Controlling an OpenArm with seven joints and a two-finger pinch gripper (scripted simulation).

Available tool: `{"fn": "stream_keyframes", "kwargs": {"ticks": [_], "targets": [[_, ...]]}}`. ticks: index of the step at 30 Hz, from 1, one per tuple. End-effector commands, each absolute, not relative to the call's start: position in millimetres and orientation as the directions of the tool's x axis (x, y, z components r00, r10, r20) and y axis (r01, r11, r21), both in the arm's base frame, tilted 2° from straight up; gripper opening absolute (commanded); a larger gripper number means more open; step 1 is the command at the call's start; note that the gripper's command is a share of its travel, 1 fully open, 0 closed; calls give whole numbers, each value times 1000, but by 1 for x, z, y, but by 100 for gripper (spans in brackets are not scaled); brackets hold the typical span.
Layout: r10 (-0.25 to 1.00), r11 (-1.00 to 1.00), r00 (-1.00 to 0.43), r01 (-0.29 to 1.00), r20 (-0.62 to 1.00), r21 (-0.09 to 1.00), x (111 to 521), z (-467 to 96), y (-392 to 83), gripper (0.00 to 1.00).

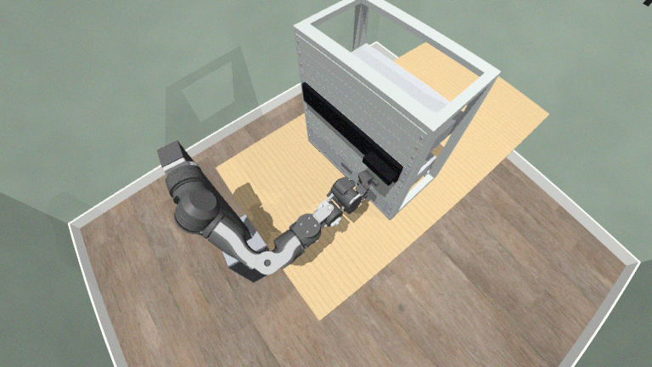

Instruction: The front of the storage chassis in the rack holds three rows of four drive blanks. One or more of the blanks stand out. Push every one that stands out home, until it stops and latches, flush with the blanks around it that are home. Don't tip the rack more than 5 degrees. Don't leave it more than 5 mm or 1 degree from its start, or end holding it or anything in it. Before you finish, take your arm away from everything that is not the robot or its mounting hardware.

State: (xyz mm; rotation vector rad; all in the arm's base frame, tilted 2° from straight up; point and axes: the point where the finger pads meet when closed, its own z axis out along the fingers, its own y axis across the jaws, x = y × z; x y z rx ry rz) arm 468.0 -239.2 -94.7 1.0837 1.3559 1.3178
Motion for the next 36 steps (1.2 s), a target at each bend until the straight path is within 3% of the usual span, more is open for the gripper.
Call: {"fn": "stream_keyframes", "kwargs": {"ticks": [1,36], "targets": [[982,39,-183,-3,-39,999,468,-97,-239,0],[982,39,-184,-4,-40,999,487,-96,-234,0]]}}
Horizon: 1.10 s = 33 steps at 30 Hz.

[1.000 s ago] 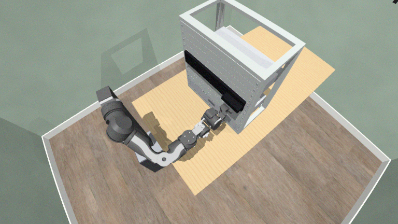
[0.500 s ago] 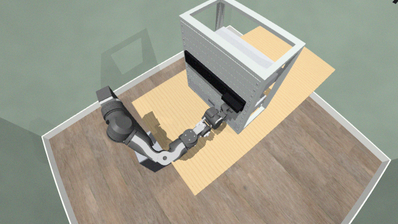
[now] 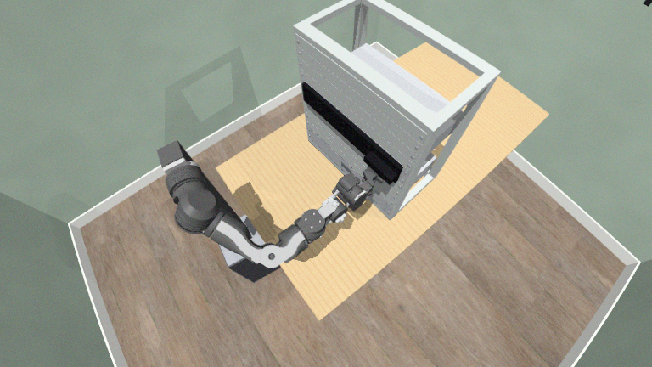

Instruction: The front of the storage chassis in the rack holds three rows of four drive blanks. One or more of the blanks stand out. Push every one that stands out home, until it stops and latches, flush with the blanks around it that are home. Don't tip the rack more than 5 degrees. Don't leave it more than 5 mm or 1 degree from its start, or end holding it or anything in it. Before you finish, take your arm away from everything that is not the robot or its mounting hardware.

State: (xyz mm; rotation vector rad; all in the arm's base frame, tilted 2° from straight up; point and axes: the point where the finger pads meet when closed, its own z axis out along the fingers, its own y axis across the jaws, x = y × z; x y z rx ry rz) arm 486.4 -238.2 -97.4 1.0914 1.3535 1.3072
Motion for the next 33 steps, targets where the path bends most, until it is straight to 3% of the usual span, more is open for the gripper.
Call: {"fn": "stream_keyframes", "kwargs": {"ticks": [1,33], "targets": [[983,39,-182,-1,-38,999,488,-97,-234,0],[982,40,-185,-5,-40,999,499,-93,-227,0]]}}
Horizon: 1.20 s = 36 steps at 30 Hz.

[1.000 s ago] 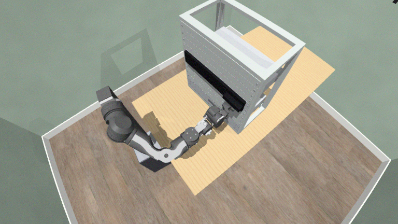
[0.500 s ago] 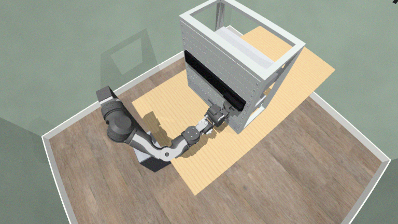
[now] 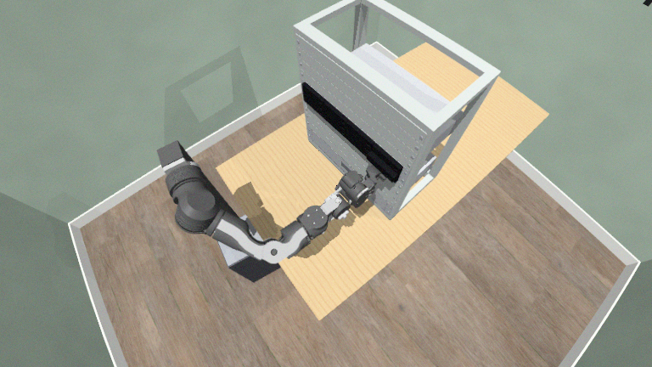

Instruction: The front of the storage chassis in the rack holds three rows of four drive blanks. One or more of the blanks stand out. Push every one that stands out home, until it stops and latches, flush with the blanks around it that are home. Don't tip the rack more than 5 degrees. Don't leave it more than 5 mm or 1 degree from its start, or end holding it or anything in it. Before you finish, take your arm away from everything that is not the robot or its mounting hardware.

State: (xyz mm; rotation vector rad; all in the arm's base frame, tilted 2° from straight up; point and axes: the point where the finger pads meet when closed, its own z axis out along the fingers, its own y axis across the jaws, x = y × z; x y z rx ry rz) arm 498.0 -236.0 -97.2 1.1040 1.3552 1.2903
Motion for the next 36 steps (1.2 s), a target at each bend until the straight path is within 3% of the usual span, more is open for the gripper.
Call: {"fn": "stream_keyframes", "kwargs": {"ticks": [1,36], "targets": [[982,40,-185,-5,-40,999,499,-93,-227,0],[982,39,-184,-2,-39,999,504,-91,-224,0]]}}
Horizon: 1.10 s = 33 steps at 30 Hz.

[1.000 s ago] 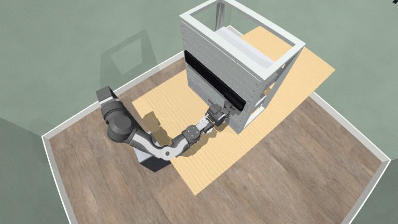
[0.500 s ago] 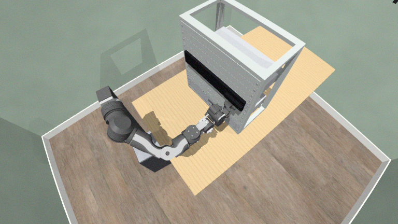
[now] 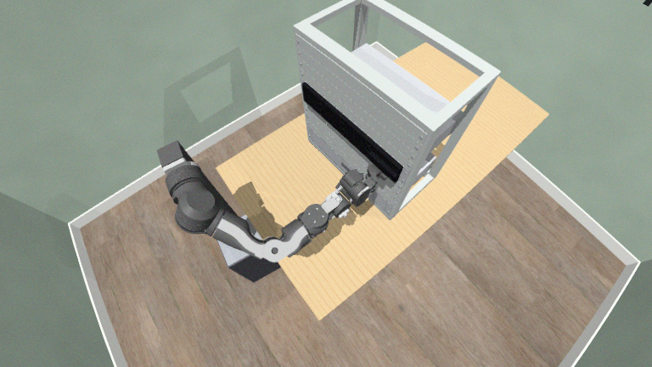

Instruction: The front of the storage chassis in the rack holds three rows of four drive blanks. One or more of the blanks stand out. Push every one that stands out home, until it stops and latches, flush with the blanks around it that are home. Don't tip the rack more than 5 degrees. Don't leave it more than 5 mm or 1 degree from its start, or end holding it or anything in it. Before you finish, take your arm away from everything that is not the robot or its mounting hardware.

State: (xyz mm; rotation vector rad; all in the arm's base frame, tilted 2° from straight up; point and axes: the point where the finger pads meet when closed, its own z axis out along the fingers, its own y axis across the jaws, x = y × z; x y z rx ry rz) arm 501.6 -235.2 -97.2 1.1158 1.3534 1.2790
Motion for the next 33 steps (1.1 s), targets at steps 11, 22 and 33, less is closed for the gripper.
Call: {"fn": "stream_keyframes", "kwargs": {"ticks": [11,22,33], "targets": [[982,40,-185,-4,-40,999,505,-90,-222,0],[982,40,-185,-4,-40,999,505,-90,-222,0],[982,39,-184,-3,-39,999,507,-89,-220,0]]}}
